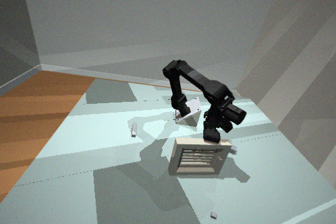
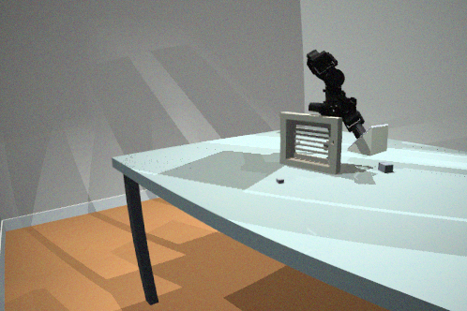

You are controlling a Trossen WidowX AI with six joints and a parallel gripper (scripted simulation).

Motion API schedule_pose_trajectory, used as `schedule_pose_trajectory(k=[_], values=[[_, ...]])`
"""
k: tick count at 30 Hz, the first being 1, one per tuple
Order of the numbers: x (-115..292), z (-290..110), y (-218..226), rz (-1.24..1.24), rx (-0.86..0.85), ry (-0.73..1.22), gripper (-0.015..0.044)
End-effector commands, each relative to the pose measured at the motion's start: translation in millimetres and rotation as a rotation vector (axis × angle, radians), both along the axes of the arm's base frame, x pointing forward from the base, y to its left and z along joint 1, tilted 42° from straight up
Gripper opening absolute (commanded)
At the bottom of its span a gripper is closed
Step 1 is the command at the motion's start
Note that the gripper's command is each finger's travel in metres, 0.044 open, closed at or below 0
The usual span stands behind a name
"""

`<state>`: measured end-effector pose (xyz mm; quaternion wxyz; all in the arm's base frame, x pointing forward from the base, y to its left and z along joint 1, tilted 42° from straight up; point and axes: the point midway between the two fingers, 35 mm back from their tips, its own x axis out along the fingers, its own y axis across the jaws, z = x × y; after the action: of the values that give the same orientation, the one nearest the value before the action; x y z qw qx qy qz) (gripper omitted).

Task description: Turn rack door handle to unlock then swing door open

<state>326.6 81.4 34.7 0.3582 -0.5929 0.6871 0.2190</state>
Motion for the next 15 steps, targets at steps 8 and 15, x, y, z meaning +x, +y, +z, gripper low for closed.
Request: schedule_pose_trajectory(k=[8,15], values=[[0.1,0.1,0.0,0.415,0.023,0.361,0.0021],[0.1,0.1,0.0,0.506,0.028,0.442,0.0021]])
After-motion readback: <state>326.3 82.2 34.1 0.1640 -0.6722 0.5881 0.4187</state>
